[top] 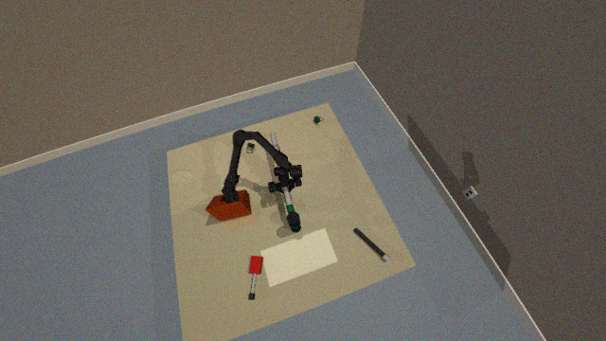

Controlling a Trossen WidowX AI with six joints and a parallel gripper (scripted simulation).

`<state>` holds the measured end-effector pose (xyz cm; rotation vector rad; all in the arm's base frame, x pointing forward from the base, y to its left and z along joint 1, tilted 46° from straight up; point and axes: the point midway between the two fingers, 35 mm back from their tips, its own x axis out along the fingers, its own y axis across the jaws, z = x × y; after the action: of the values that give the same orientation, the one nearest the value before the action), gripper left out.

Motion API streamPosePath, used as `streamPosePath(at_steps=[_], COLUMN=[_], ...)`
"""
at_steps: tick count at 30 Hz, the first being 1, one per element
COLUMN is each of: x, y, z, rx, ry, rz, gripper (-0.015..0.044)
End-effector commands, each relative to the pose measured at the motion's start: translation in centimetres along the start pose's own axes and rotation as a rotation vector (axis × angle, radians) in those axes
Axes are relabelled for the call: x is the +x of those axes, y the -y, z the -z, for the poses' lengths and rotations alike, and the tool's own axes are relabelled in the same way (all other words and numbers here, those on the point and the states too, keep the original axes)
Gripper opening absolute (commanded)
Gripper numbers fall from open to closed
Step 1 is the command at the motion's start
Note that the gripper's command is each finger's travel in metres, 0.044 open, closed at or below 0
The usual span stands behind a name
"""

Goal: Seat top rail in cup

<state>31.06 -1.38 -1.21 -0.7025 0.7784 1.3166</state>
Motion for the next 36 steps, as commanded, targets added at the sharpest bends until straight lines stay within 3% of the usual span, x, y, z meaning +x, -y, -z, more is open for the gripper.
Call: streamPosePath(at_steps=[1, 36], x=[-0.72, -1.14], y=[0.49, 0.65], z=[-0.48, -0.81], rx=[0.001, 0.001], ry=[0.008, 0.007], rz=[0.011, 0.01], gripper=[0.0, 0.0])
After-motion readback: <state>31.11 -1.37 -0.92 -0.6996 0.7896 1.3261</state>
